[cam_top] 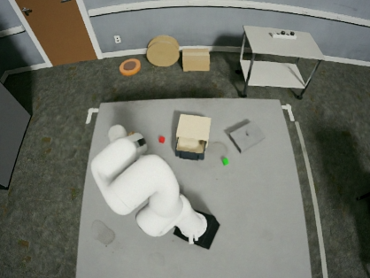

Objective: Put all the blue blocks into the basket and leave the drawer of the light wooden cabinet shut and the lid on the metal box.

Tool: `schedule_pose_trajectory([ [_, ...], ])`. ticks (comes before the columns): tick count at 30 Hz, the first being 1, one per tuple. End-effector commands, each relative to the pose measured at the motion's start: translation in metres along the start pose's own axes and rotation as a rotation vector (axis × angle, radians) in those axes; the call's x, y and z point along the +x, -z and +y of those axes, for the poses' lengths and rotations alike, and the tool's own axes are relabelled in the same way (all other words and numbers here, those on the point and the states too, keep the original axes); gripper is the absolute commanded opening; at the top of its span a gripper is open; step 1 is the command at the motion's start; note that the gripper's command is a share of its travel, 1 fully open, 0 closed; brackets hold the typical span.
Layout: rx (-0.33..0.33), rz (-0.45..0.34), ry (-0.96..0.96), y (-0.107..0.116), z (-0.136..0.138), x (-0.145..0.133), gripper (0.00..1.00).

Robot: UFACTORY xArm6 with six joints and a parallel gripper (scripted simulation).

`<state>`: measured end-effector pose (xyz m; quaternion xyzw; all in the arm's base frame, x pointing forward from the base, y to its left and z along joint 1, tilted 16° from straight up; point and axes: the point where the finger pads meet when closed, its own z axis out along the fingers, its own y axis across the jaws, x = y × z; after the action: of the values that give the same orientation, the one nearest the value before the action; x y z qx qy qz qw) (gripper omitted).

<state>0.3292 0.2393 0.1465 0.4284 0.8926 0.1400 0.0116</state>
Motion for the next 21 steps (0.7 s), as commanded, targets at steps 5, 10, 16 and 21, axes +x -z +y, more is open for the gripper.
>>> schedule_pose_trajectory([
  [5,-0.003,-0.001,0.0,-0.005,0.001,0.0,0.0],
  [10,-0.003,-0.001,0.0,-0.008,0.001,0.0,0.0],
  [16,-0.003,-0.001,0.0,-0.016,0.002,0.0,0.0],
  [21,-0.003,-0.001,0.0,-0.026,0.002,0.0,0.0],
])
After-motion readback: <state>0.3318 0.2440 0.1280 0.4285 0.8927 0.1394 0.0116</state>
